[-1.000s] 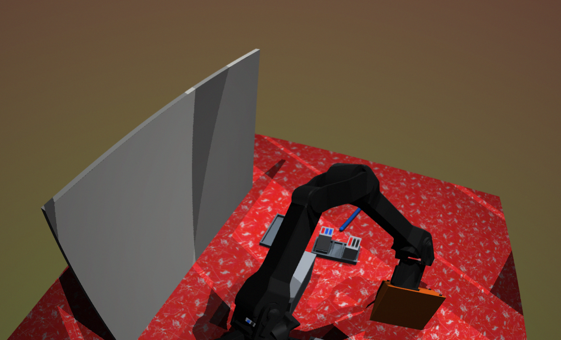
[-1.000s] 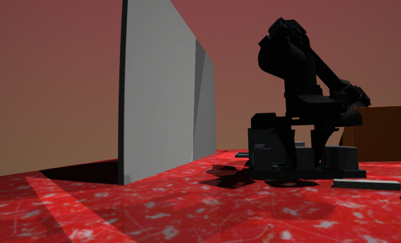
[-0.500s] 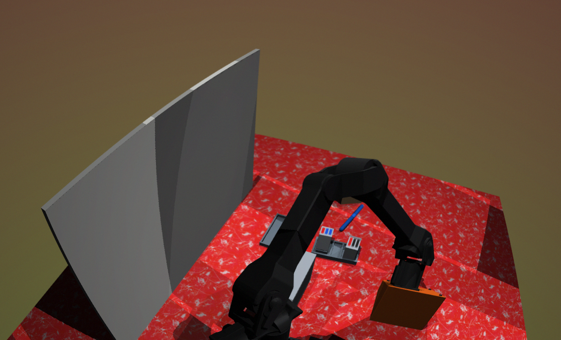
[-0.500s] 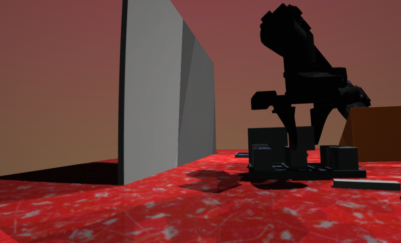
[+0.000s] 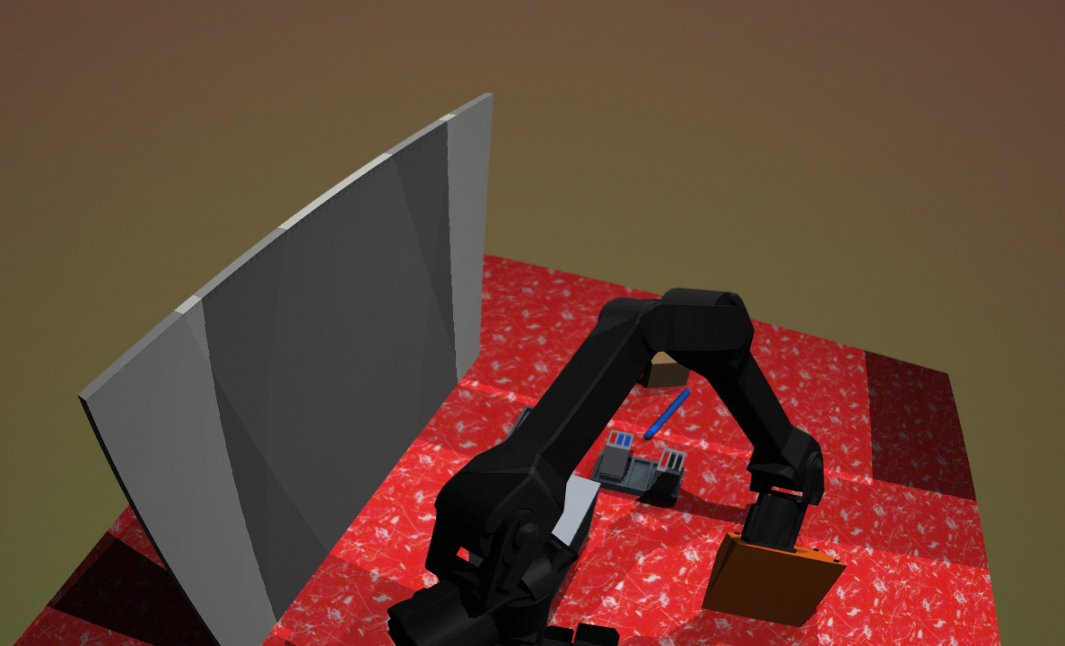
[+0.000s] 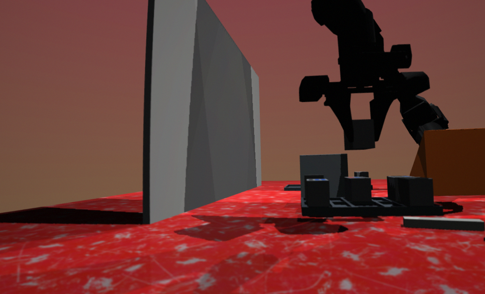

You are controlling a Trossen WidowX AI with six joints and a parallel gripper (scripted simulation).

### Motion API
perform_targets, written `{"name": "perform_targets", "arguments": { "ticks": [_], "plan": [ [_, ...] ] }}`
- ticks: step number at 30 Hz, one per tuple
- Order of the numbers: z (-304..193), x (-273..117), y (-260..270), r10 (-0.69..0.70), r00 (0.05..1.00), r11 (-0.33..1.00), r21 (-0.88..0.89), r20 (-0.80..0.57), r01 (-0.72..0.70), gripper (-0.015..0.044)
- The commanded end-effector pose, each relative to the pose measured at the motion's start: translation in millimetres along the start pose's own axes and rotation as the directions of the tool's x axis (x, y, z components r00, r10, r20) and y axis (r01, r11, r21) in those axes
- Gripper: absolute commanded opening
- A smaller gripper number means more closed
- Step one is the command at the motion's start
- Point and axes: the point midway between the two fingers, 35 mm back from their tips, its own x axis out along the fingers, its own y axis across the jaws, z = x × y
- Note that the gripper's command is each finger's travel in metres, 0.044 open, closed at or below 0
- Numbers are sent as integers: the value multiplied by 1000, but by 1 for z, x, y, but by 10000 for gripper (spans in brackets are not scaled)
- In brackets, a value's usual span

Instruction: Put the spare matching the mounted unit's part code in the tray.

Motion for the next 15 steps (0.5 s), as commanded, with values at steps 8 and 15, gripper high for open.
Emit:
{"name": "perform_targets", "arguments": {
  "ticks": [8, 15],
  "plan": [
    [-1, -56, -4, 0, 1000, 1000, 7, 11, 0, 0],
    [-11, -62, -12, 0, 1000, 1000, 4, 19, 0, 0]
  ]
}}
